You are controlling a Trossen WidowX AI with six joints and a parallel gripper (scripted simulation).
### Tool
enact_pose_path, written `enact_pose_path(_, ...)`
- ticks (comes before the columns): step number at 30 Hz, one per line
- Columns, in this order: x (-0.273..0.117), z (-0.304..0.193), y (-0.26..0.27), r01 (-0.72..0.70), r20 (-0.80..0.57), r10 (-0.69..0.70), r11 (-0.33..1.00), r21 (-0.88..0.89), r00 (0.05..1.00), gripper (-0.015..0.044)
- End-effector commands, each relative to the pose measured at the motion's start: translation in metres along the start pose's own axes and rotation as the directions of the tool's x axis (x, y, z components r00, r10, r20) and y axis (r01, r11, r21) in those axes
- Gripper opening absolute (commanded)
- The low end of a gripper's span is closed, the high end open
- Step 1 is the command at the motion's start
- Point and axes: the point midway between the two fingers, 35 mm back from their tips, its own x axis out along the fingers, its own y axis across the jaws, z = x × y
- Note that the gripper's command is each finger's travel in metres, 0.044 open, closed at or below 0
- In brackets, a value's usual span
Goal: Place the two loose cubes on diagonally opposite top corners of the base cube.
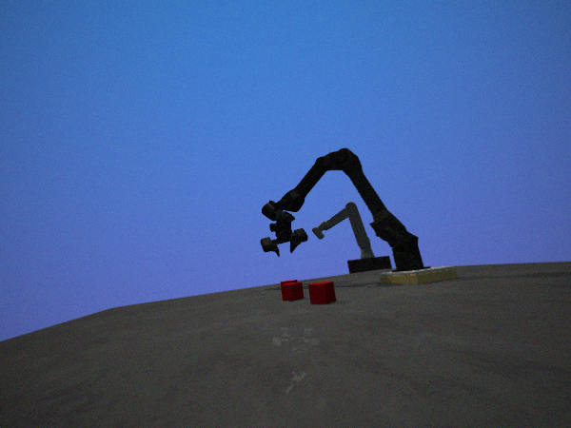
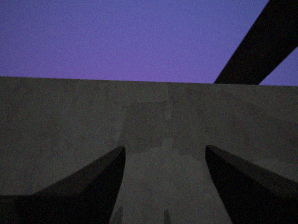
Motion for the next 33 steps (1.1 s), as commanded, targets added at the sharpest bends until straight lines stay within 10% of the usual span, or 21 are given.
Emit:
enact_pose_path(1, -0.048, -0.038, 0.045, -0.212, -0.162, 0.154, 0.866, -0.453, 0.975, 0.0265)
enact_pose_path(12, -0.138, -0.111, 0.082, -0.515, -0.459, 0.262, 0.215, -0.830, 0.849, 0.0265)
enact_pose_path(24, -0.245, -0.183, 0.068, -0.517, -0.741, 0.185, -0.608, -0.602, 0.646, 0.0265)
enact_pose_path(33, -0.250, -0.187, 0.066, -0.505, -0.753, 0.175, -0.643, -0.575, 0.634, 0.0265)
